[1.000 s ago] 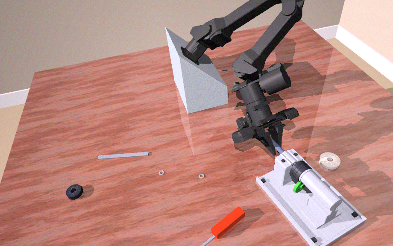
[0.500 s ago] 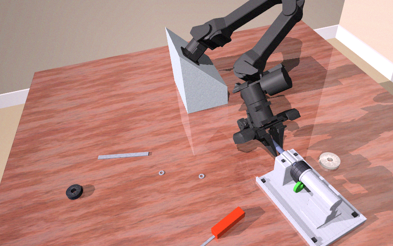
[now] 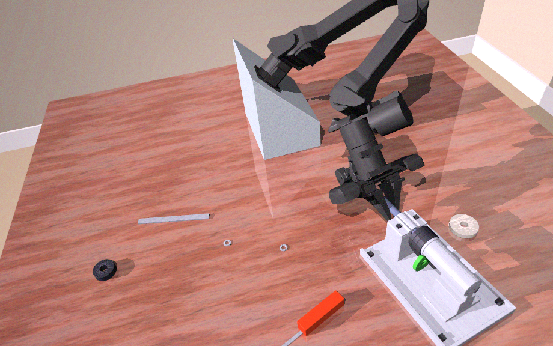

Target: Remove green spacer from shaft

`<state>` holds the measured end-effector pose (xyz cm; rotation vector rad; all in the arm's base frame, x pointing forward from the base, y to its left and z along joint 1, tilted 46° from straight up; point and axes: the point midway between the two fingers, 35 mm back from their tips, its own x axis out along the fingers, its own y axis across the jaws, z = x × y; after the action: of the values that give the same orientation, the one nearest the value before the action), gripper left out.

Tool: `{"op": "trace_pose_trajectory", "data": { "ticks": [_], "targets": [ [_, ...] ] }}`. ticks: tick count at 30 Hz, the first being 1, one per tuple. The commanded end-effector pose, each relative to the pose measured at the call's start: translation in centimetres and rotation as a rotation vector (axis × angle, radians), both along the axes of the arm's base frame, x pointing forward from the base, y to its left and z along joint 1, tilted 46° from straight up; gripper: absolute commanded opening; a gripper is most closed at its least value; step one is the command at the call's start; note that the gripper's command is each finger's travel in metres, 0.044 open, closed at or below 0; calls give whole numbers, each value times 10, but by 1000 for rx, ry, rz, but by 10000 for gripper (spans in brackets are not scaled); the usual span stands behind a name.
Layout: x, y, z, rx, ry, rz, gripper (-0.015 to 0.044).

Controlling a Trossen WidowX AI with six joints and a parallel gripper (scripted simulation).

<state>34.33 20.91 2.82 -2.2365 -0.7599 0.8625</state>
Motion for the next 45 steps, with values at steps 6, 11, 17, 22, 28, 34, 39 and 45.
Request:
{"op": "trace_pose_trajectory", "data": {
  "ticks": [6, 11, 17, 22, 28, 34, 39, 45],
  "targets": [
    [4, 1, 1, -1, -5, 2, 0],
    [5, 2, 1, -1, -5, 2, 0],
    [7, 2, 2, -1, -6, 2, 0],
    [9, 2, 2, -1, -6, 2, 0],
    [10, 3, 2, -1, -6, 2, 0],
    [11, 3, 3, -1, -6, 2, 0],
    [8, 2, 1, 0, 3, 2, 105],
    [8, 2, 1, 0, 3, 2, 263]
  ]
}}
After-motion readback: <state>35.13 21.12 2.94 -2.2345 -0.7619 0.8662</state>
